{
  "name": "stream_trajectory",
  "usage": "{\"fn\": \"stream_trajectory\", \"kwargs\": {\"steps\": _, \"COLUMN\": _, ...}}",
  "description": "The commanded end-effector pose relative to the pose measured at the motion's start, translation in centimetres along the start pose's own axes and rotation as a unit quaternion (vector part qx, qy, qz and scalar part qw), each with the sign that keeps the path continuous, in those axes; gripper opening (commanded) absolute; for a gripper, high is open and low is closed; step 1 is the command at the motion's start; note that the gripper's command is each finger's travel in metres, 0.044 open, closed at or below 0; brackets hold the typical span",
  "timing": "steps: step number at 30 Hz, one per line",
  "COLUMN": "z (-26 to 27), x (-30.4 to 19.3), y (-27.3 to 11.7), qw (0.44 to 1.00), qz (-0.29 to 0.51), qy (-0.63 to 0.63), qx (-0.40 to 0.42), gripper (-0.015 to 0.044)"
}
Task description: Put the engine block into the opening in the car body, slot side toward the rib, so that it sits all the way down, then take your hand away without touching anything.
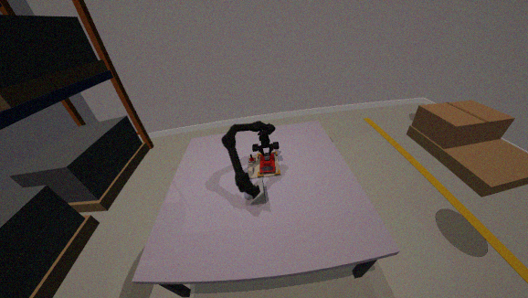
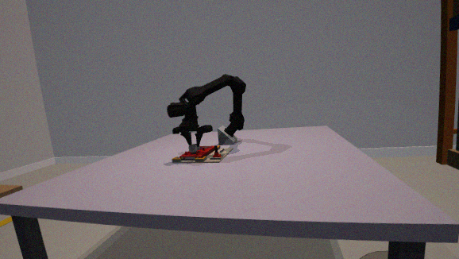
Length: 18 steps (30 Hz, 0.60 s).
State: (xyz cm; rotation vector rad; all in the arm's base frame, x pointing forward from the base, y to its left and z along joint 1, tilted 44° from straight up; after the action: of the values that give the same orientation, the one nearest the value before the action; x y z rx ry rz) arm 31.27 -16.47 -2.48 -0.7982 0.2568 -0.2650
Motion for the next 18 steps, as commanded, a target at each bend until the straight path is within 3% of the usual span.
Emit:
{"fn": "stream_trajectory", "kwargs": {"steps": 1, "z": -0.01, "x": 0.04, "y": 0.04, "qw": 1.000, "qz": -0.002, "qy": 0.002, "qx": 0.001, "gripper": 0.0158}}
{"fn": "stream_trajectory", "kwargs": {"steps": 18, "z": -0.01, "x": 0.04, "y": 0.22, "qw": 1.000, "qz": -0.002, "qy": 0.002, "qx": 0.001, "gripper": 0.0158}}
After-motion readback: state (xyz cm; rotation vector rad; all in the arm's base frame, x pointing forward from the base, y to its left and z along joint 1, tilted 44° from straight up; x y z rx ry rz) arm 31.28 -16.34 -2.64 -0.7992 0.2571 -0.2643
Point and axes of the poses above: the point midway between the two fingers, 35 mm back from their tips, its own y axis out along the fingers, its own z axis across the jaws, x = y × z, the point moved 2 cm from there along -y, back along the fingers, and after that the axes turned 8 degrees about y, right-handed, at the moved point
